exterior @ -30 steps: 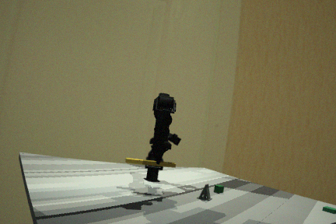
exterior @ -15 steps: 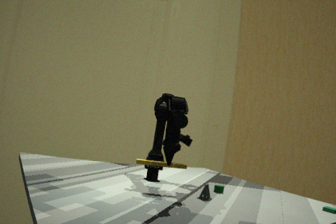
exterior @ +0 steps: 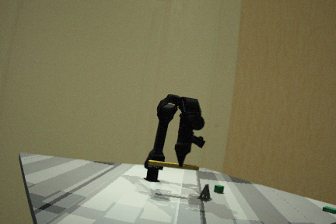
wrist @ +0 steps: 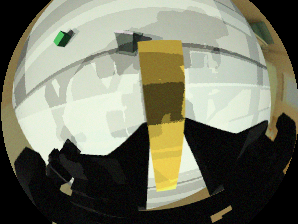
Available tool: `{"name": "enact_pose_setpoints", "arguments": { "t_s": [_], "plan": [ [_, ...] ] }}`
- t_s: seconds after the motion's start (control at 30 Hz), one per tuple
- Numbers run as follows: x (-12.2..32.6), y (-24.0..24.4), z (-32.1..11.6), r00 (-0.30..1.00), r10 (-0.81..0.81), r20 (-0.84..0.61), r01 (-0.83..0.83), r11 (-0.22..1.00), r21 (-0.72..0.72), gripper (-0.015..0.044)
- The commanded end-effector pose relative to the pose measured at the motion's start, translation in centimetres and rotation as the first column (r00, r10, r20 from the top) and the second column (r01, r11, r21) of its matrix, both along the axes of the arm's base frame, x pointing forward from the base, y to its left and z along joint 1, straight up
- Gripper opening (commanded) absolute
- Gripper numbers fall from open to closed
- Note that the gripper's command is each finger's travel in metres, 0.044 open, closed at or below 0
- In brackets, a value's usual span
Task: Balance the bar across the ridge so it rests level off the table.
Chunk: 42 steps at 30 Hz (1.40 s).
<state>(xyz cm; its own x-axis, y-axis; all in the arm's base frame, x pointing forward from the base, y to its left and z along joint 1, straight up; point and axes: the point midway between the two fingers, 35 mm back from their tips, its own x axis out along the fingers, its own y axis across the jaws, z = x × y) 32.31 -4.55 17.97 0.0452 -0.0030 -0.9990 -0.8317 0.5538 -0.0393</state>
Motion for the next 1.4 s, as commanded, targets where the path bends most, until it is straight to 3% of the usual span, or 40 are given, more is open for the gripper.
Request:
{"name": "enact_pose_setpoints", "arguments": {
  "t_s": [0.0, 1.37],
  "plan": [
    [0.7, 0.9, -0.2, 0.999, -0.032, -0.01, 0.032, 0.999, 0.0, 0.0],
    [5.6, 13.7, -0.6, 0.935, -0.354, -0.011, 0.354, 0.935, 0.026, 0.0]
  ]
}}
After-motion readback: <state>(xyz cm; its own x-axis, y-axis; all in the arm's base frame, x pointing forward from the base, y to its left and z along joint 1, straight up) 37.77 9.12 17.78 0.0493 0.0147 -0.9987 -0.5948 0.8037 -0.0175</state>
